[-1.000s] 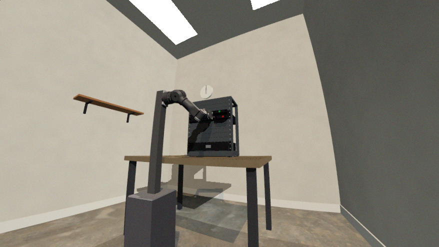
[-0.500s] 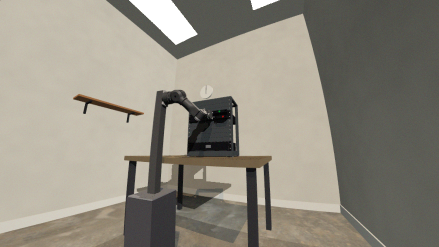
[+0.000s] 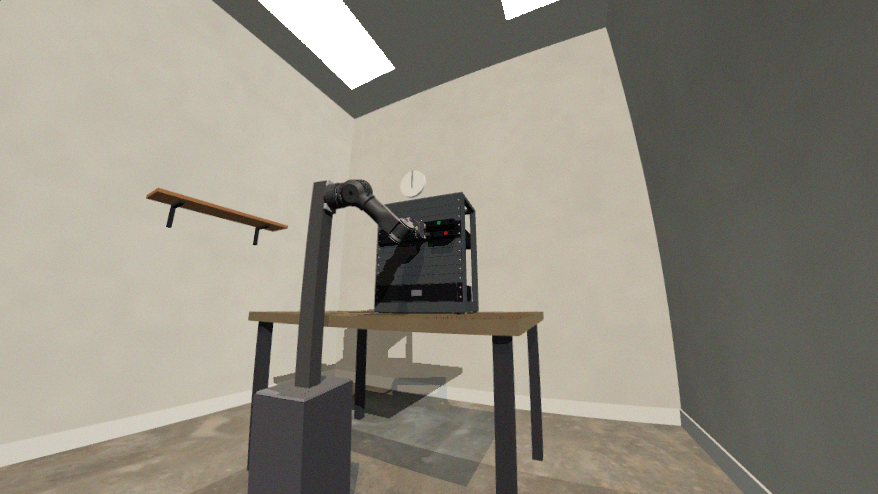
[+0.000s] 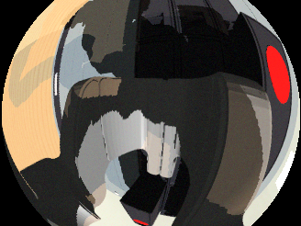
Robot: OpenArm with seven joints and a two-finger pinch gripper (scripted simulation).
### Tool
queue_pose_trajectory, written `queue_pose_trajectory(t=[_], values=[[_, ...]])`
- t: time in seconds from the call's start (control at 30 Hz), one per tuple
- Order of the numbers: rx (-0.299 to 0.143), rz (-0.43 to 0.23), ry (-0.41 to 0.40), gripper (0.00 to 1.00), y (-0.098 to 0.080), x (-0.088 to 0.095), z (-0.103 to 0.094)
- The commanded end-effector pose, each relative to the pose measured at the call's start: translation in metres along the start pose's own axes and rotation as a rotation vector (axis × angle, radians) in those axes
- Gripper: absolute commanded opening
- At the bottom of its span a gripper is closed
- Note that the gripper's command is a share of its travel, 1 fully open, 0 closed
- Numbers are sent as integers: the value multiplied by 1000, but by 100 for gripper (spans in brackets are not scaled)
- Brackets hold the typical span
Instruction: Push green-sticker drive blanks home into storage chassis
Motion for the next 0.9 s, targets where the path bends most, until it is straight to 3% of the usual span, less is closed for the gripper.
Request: queue_pose_trajectory(t=[0.0,0.87], values=[[26,4,0,0,1,-1,6],[26,5,0,0,7,-2,8]])
Point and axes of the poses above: the point where the finger pads meet when closed, its own y axis out along the fingers, its own x axis across the jaws, z = x × y, the point moved 4 cm from there along -y, back along the fingers, and after that the axes turned 14 degrees about y, right-handed, at the moved point
